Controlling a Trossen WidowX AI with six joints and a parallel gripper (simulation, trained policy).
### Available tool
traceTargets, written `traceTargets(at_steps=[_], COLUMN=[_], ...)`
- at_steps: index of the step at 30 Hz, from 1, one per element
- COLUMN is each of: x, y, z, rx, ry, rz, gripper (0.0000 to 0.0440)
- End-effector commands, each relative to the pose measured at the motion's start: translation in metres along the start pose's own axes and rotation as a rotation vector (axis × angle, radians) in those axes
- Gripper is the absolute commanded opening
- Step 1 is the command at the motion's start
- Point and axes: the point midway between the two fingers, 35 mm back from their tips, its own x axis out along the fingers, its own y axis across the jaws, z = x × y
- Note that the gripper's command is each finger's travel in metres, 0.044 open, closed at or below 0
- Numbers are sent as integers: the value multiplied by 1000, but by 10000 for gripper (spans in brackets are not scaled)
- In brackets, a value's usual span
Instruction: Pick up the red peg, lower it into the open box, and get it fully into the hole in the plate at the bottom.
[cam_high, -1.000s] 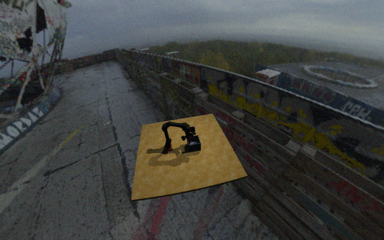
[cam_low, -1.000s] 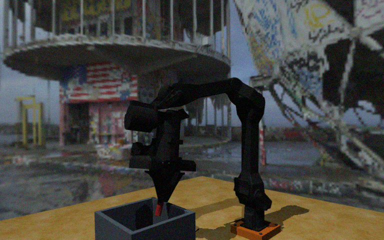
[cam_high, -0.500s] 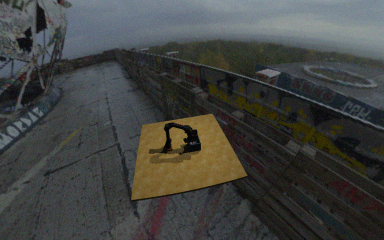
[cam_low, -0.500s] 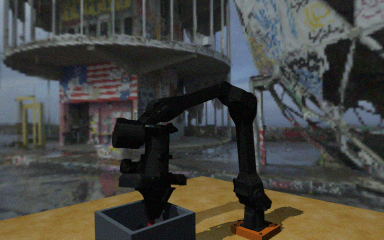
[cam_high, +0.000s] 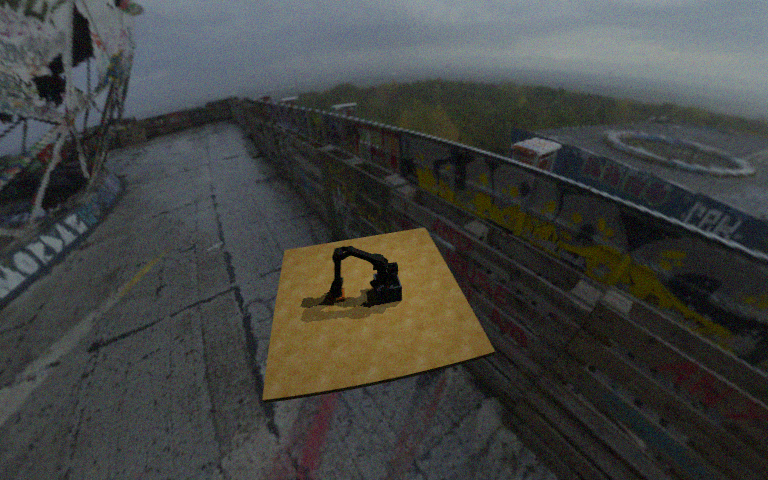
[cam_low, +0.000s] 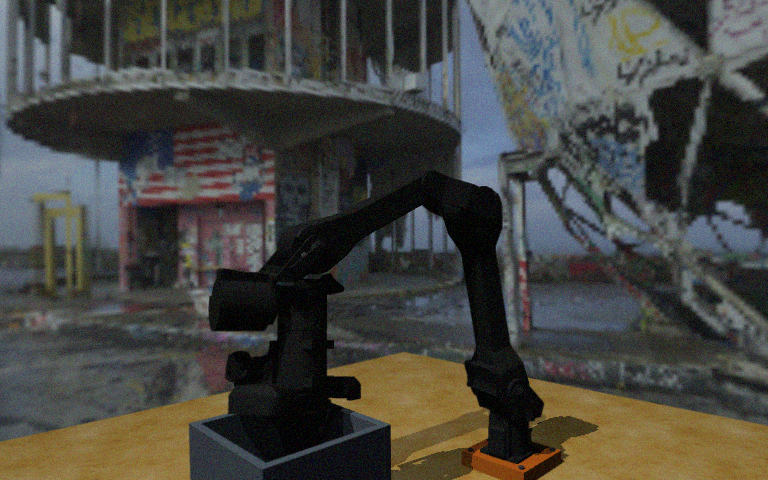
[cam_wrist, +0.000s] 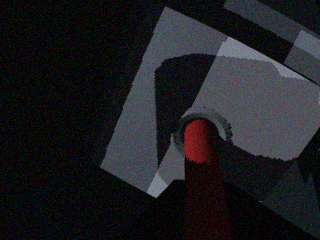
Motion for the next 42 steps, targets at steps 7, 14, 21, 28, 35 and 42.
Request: traceTargets(at_steps=[7, 14, 21, 28, 35, 42], x=[25, 18, 6, -10, -28, -44], y=[-8, -8, -1, 12, 25, 36], z=[-1, 5, 14, 19, 25, 30], rx=[-45, -25, -20, -32, -48, -71], ry=[29, 67, 83, 94, 101, 110], rz=[-51, -47, -10, 51, 120, 192], gripper=[157, 170, 168, 170, 166, 169])
